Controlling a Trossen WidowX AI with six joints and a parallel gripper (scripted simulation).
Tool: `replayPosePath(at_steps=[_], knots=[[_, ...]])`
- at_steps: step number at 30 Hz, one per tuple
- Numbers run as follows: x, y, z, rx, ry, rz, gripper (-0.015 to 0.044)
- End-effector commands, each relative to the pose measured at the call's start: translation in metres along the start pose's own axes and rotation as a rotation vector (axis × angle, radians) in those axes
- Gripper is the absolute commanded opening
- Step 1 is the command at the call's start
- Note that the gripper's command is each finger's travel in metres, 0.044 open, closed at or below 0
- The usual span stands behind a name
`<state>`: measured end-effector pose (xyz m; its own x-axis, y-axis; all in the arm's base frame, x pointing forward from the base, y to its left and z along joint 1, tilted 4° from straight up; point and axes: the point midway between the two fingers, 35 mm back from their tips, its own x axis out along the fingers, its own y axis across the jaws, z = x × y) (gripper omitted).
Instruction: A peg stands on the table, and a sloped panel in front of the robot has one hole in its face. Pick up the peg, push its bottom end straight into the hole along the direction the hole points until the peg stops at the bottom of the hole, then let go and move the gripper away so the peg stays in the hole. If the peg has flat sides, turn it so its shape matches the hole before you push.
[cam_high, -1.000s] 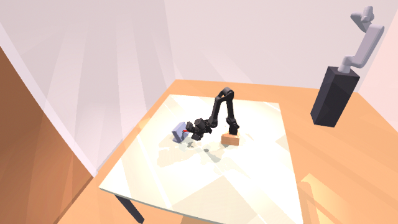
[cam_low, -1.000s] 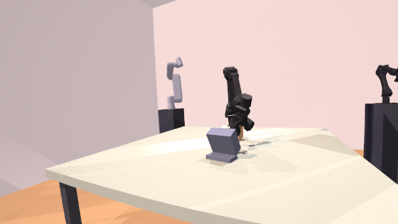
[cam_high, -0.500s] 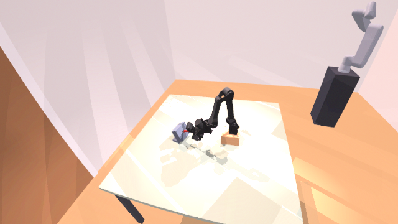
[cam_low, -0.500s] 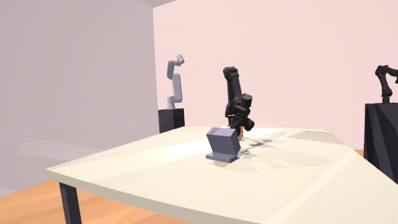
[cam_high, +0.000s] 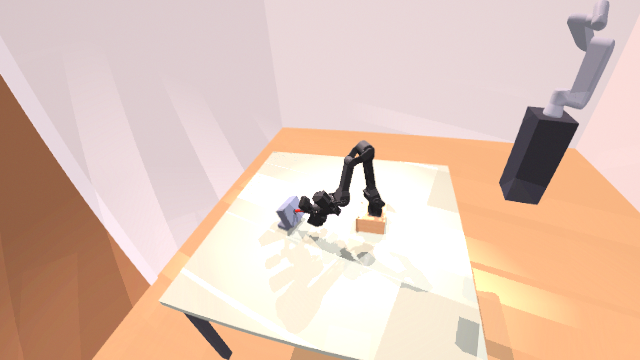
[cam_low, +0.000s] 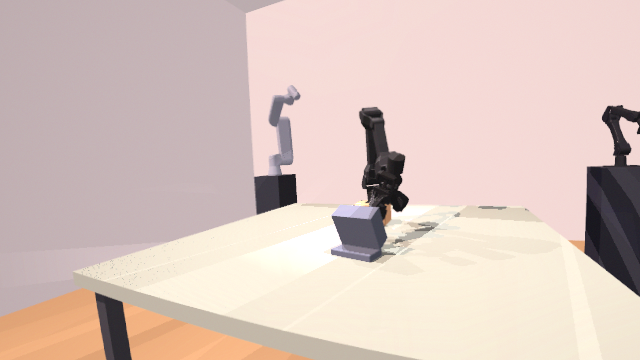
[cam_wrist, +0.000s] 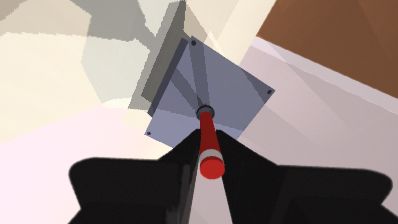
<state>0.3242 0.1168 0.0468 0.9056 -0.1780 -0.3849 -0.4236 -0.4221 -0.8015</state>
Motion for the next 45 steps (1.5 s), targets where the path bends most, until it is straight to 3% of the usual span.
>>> replayPosePath(at_steps=[1,45], knots=[[0.002,0.002,0.002,-0.008,-0.004,0.005,0.0000],[0.028,0.001,0.002,-0.008,-0.002,0.003,0.0000]])
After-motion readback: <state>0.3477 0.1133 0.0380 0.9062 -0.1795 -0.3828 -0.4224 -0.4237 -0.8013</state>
